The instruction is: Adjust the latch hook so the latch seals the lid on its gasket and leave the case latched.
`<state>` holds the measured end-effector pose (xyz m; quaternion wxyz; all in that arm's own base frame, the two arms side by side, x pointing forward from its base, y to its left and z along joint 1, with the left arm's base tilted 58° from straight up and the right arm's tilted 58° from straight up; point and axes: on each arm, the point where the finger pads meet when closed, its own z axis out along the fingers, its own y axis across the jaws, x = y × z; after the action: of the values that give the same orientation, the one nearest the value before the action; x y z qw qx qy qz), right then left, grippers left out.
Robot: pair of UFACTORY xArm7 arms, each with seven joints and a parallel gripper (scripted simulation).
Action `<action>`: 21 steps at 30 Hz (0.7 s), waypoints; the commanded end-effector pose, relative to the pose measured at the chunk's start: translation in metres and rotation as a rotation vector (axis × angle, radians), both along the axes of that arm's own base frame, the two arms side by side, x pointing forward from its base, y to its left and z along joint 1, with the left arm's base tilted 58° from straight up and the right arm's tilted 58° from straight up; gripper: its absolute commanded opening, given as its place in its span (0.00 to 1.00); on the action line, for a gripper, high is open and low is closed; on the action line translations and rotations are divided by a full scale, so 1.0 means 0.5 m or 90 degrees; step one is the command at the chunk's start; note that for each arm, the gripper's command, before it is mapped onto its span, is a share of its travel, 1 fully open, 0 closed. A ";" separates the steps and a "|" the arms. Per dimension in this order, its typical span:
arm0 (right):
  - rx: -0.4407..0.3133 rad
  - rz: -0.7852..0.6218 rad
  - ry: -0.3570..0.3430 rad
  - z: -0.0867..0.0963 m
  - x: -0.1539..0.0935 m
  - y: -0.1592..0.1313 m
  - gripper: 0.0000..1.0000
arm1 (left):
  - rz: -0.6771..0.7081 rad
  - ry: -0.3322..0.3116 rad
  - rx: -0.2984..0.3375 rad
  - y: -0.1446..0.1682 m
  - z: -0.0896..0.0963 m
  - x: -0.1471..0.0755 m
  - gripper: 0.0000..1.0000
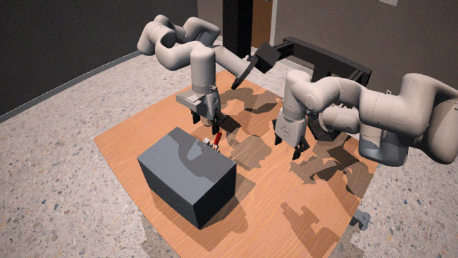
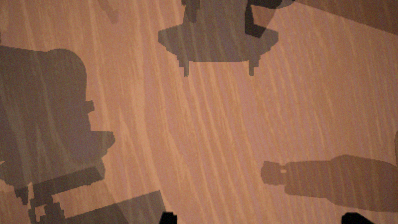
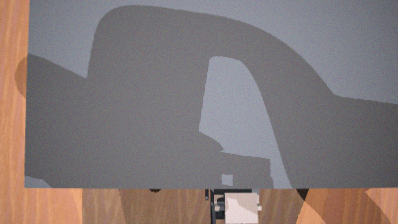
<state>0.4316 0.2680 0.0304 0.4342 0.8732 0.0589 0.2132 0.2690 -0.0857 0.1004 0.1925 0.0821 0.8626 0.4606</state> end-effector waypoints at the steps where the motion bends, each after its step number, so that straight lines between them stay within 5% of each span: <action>1: 0.001 -0.004 0.005 0.001 -0.005 0.004 1.00 | -0.002 -0.001 -0.002 -0.003 0.001 0.000 1.00; 9: 0.001 -0.004 0.005 0.001 -0.005 0.004 1.00 | -0.002 -0.001 -0.002 -0.003 0.001 0.000 1.00; 10: 0.001 -0.004 0.005 0.001 -0.005 0.003 0.41 | -0.002 -0.001 -0.002 -0.003 0.001 0.000 1.00; 21: 0.000 -0.006 0.003 -0.025 0.042 -0.034 0.41 | -0.002 -0.001 -0.002 -0.003 0.001 0.000 1.00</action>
<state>0.4493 0.2494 0.0196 0.4386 0.8727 0.0536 0.2076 0.2690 -0.0857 0.1004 0.1925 0.0821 0.8626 0.4606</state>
